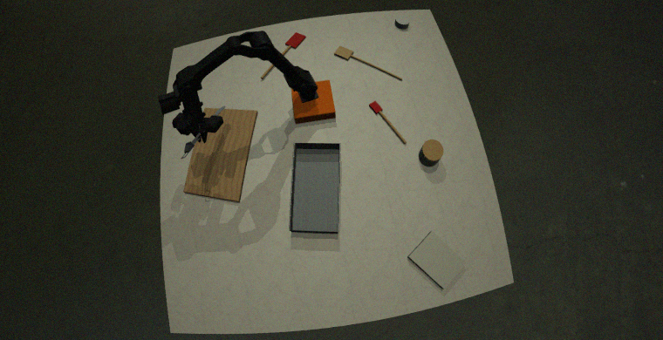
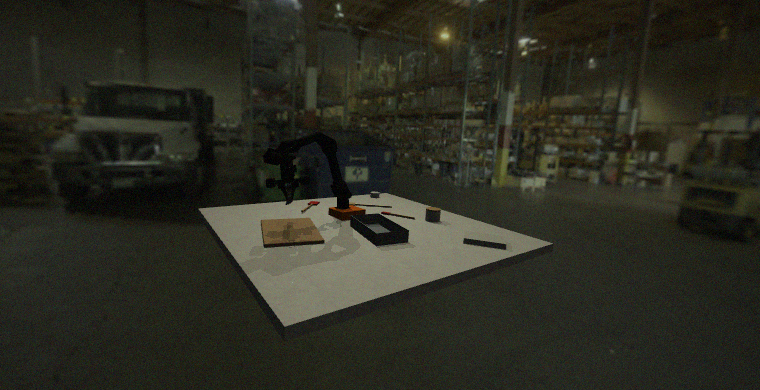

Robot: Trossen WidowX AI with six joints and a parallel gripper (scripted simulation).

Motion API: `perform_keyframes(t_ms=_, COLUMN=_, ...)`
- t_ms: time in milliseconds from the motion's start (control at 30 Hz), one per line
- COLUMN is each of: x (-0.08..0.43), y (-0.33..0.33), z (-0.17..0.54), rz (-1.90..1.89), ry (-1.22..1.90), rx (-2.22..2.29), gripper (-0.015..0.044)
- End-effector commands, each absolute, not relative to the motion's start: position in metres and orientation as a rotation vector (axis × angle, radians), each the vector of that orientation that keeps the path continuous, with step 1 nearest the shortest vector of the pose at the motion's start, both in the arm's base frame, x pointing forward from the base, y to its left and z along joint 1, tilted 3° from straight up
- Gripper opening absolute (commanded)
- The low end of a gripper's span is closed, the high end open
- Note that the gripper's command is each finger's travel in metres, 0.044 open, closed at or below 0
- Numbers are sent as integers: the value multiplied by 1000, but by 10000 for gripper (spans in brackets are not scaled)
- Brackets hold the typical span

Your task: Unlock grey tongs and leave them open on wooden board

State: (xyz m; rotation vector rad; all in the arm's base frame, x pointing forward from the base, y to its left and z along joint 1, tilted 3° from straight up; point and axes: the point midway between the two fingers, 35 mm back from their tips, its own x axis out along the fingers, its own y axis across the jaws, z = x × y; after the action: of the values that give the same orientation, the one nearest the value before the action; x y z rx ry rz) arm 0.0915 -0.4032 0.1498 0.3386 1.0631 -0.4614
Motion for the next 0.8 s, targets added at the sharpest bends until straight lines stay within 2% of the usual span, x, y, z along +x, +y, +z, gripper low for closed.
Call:
perform_keyframes(t_ms=0, x=93, y=-404, z=152, rz=-461, ry=1142, rx=343, gripper=-150)
perform_keyframes(t_ms=767, x=92, y=-392, z=156, rz=-402, ry=1578, rx=338, gripper=-150)
